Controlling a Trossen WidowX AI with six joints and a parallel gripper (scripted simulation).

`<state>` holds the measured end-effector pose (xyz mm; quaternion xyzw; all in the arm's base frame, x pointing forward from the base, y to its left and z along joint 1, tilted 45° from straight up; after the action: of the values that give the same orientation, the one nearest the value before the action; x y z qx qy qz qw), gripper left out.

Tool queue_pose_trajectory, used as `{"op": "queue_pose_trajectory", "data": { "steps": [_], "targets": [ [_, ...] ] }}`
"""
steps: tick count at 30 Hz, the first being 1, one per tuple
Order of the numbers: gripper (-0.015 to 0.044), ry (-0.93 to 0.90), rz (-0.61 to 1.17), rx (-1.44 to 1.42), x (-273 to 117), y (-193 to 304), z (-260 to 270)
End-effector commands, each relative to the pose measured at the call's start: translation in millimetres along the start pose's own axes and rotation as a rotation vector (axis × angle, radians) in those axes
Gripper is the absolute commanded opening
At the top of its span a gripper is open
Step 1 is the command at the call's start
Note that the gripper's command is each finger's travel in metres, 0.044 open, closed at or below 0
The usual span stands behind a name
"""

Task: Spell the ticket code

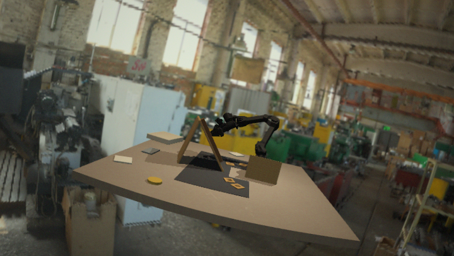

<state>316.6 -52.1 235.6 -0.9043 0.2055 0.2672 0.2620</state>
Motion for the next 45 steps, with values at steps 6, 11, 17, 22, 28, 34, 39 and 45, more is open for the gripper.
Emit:
{"op": "queue_pose_trajectory", "data": {
  "steps": [6, 11, 17, 22, 28, 34, 39, 45],
  "targets": [
    [0.0, -0.002, 0.005, 0.003, 1, 1, 6],
    [0.0, -0.002, 0.005, 0.003, 1, 0, 8],
    [0.0, -0.002, 0.005, 0.003, 1, 0, 11],
    [0.0, -0.002, 0.005, 0.003, 1, 0, 14],
    [0.0, -0.002, 0.005, 0.003, 1, -1, 17],
    [0.0, -0.003, 0.005, 0.003, 1, -1, 20],
    [0.0, -0.003, 0.005, 0.003, 1, -1, 23],
    [0.0, -0.003, 0.005, 0.004, 1, -1, 26]
  ]
}}
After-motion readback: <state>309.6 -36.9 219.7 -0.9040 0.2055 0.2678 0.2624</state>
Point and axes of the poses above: the point midway between the two fingers, 35 mm back from their tips, its own x axis out along the fingers, its own z axis across the jaws, y = z × x, the point moved 7 cm from there along -x, back along the fingers, and after that the axes turned 6 degrees about -x, right-handed, at the moved point
